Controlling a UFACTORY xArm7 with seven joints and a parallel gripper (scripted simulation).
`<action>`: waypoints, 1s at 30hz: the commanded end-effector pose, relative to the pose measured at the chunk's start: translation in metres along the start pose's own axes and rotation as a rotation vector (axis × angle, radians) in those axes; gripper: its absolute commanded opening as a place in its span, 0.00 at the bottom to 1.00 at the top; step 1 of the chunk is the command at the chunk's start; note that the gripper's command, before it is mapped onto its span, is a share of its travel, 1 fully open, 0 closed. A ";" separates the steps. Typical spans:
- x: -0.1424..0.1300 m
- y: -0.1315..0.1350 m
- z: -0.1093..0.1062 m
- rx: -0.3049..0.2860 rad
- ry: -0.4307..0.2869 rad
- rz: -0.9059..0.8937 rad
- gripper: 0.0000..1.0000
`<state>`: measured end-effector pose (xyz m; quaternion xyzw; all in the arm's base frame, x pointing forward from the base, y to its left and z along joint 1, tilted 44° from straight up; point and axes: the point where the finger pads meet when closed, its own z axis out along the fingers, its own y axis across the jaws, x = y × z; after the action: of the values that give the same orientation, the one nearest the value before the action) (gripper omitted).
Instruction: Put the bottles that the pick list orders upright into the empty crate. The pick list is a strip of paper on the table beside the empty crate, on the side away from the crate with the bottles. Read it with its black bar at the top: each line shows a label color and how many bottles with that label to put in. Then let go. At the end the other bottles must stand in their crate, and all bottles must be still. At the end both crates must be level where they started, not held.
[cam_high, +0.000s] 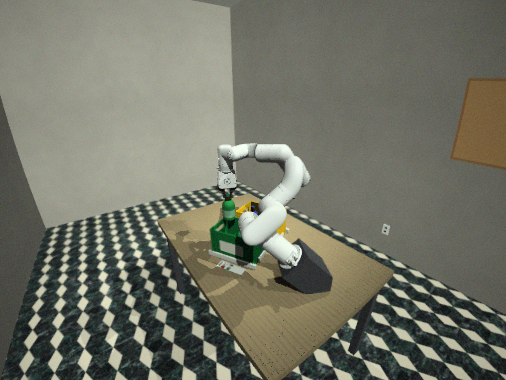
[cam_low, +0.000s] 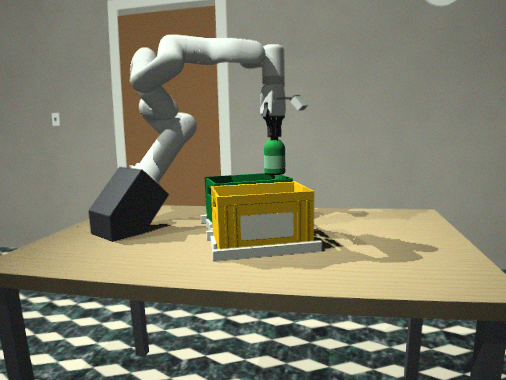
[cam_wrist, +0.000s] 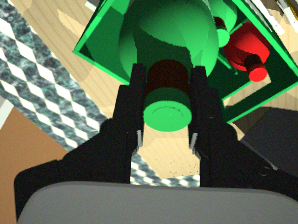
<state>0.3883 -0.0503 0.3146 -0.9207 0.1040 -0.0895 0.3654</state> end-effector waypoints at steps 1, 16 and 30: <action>0.001 0.000 -0.002 0.001 0.005 0.001 0.00; 0.001 0.000 0.006 0.001 0.005 0.001 0.00; 0.001 0.000 0.020 0.001 0.005 0.001 0.00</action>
<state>0.3928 -0.0390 0.3019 -0.9207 0.1039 -0.0894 0.3654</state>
